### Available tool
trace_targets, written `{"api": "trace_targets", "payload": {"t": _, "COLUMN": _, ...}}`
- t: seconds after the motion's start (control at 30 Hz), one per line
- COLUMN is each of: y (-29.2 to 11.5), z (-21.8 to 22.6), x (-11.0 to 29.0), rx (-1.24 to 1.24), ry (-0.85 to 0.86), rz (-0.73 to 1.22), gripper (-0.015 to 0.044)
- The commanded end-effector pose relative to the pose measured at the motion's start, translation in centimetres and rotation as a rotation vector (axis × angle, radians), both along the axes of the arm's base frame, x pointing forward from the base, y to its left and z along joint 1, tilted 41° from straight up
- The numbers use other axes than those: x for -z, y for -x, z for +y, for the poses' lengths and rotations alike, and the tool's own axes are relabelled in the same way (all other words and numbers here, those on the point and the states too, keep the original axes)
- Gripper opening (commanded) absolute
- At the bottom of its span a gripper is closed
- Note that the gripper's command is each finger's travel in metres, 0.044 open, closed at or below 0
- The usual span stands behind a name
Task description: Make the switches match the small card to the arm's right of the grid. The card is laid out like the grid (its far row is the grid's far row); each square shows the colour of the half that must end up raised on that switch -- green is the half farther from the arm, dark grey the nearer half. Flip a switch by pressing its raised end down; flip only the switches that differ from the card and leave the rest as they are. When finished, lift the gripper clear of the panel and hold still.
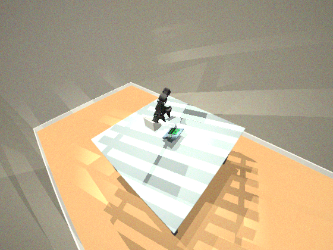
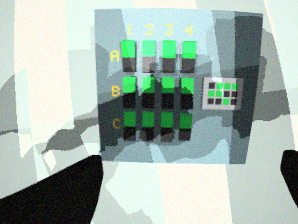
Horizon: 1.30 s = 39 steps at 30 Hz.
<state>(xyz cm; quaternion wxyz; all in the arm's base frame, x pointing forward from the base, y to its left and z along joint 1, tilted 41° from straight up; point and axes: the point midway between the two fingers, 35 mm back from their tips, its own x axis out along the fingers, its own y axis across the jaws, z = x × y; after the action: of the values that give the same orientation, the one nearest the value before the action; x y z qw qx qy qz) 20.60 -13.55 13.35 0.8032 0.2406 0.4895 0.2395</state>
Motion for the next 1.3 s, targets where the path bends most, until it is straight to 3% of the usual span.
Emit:
{"api": "trace_targets", "payload": {"t": 0.0, "y": -0.2, "z": 0.1, "x": 0.1, "rx": 0.001, "ry": 0.001, "rz": 0.002, "gripper": 0.0374}}
{"api": "trace_targets", "payload": {"t": 0.3, "y": -7.1, "z": 8.4, "x": 1.7, "rx": 0.033, "ry": -0.011, "rz": 0.022, "gripper": 0.0137}}
{"api": "trace_targets", "payload": {"t": 0.47, "y": -7.6, "z": 9.4, "x": 1.8, "rx": 0.032, "ry": -0.02, "rz": 0.022, "gripper": 0.0006}}
{"api": "trace_targets", "payload": {"t": 0.6, "y": -8.9, "z": 11.3, "x": 3.8, "rx": 0.017, "ry": -0.017, "rz": 0.038, "gripper": 0.0}}
{"api": "trace_targets", "payload": {"t": 1.27, "y": -10.0, "z": 13.0, "x": 5.5, "rx": 0.016, "ry": -0.018, "rz": 0.037, "gripper": 0.0}}
